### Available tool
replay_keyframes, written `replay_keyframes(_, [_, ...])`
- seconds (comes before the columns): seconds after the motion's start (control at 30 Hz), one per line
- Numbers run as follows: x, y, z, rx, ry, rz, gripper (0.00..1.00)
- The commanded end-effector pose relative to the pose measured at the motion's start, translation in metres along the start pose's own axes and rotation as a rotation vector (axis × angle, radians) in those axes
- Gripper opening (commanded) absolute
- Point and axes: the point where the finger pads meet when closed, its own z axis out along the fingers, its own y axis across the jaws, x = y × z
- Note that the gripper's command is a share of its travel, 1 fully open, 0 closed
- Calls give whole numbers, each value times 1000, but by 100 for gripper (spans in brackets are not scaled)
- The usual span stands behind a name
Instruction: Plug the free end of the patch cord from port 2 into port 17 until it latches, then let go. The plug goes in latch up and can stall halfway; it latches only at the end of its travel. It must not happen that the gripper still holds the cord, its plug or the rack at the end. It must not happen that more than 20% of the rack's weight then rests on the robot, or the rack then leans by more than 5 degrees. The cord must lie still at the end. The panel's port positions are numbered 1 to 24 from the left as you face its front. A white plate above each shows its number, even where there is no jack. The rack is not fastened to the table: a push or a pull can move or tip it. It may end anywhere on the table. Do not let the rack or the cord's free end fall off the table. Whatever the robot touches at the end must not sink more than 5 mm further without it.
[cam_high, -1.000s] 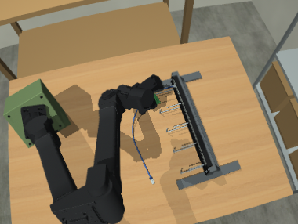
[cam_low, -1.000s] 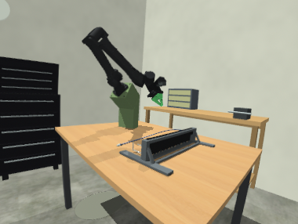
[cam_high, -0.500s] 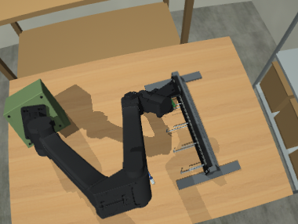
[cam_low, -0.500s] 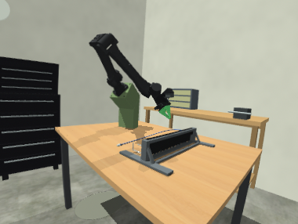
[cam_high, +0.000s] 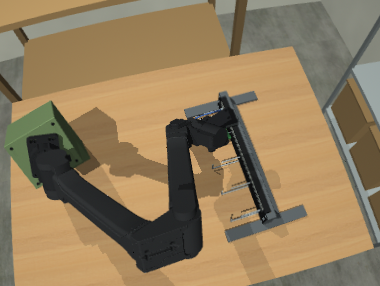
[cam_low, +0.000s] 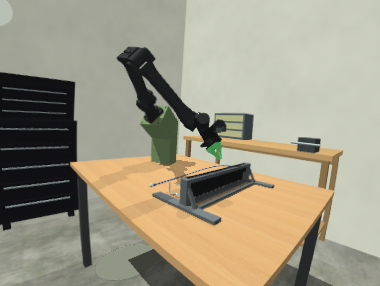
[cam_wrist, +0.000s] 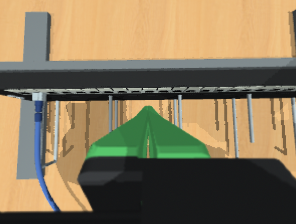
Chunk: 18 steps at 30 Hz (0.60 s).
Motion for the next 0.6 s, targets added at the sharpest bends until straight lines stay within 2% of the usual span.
replay_keyframes(0.0, [13, 4, 3, -9, 23, -26, 0])
replay_keyframes(0.57, [11, 8, 1, -13, 19, -29, 0])
